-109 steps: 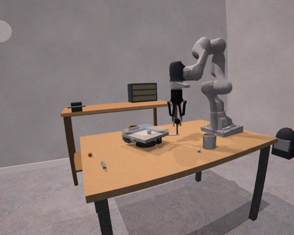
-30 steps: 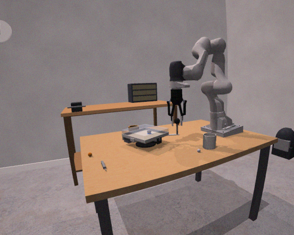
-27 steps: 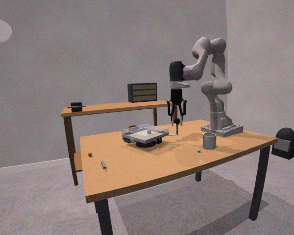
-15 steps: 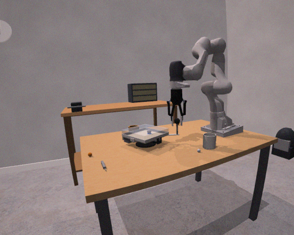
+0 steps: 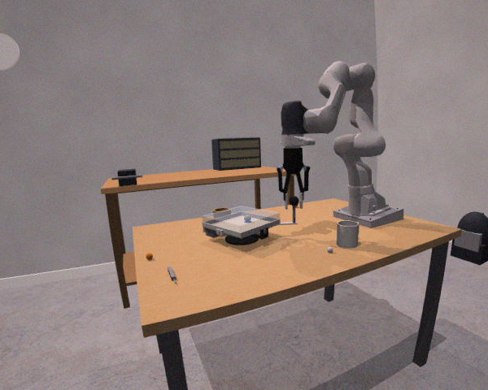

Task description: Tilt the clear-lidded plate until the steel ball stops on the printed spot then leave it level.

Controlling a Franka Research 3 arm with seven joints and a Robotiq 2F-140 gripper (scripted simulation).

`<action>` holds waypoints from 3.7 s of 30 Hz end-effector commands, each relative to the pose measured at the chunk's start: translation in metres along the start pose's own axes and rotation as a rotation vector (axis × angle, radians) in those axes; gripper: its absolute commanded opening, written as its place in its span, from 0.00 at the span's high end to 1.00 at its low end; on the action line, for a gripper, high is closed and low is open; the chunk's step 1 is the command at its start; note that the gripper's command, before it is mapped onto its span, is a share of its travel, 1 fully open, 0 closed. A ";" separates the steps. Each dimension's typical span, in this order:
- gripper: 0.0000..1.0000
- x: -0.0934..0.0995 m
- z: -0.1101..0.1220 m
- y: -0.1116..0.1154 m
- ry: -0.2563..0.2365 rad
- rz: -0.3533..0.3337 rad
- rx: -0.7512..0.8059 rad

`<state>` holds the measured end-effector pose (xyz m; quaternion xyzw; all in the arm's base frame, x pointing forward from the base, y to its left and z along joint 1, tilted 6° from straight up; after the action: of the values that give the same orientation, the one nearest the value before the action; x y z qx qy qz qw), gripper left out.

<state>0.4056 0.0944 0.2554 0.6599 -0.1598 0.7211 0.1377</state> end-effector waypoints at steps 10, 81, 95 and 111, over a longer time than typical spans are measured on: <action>0.64 0.005 0.000 -0.002 0.003 0.005 -0.002; 0.00 0.061 0.000 -0.002 0.003 0.005 -0.002; 0.00 0.061 0.000 -0.002 0.003 0.005 -0.002; 0.00 0.061 0.000 -0.002 0.003 0.005 -0.002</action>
<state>0.4012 0.0951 0.3154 0.6582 -0.1597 0.7232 0.1350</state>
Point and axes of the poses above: the point where the finger pads meet when closed, its own x axis back along the fingers, its own z axis across the jaws, y = z × x, the point moved 10 cm from there along x, back along the fingers, and after that the axes turned 9 degrees about -x, right-handed, at the moved point
